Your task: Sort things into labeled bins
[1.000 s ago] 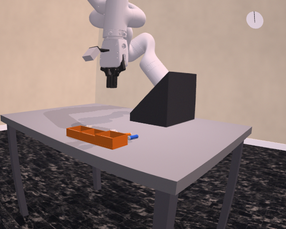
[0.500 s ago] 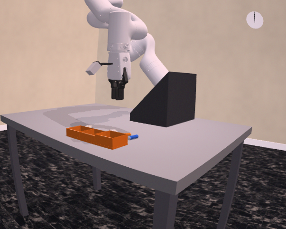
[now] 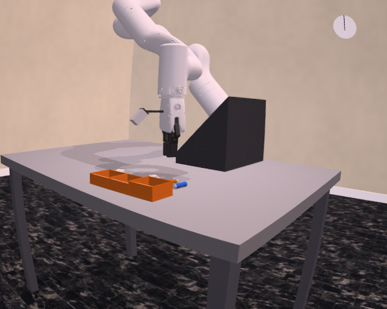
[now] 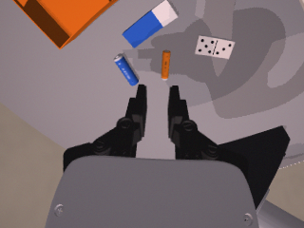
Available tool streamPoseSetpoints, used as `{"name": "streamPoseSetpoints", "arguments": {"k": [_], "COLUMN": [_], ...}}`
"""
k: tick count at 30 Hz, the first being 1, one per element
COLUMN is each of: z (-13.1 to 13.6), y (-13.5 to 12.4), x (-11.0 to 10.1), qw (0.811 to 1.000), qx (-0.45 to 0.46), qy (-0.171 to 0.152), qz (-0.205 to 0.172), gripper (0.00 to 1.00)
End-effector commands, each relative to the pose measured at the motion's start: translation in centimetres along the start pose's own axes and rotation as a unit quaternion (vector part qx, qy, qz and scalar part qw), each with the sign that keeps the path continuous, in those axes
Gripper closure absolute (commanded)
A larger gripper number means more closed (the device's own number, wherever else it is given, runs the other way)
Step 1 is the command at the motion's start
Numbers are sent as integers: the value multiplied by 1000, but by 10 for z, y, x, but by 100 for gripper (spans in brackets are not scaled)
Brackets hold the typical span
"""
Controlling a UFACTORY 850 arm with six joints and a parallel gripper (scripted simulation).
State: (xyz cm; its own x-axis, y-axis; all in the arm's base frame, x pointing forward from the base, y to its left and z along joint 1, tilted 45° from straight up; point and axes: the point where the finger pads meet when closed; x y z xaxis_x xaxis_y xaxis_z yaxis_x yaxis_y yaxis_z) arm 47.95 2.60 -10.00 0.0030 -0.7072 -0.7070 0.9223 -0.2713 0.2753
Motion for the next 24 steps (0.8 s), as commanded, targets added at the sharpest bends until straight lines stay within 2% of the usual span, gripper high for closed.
{"name": "streamPoseSetpoints", "arguments": {"k": [1, 24], "z": [11, 9], "y": [-10, -8], "x": [11, 11], "qw": [1000, 1000], "qx": [2, 2], "qy": [2, 2], "qz": [5, 5], "gripper": [77, 77]}}
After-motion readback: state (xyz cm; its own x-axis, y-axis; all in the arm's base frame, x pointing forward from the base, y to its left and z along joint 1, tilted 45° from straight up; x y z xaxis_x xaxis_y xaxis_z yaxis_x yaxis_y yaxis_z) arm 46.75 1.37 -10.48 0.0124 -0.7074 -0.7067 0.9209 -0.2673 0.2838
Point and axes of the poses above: the point where the finger pads meet when closed, its own x axis out along the fingers, its own z axis across the jaws, y = z × x, and after that the axes turned 6 degrees about -x, right-handed
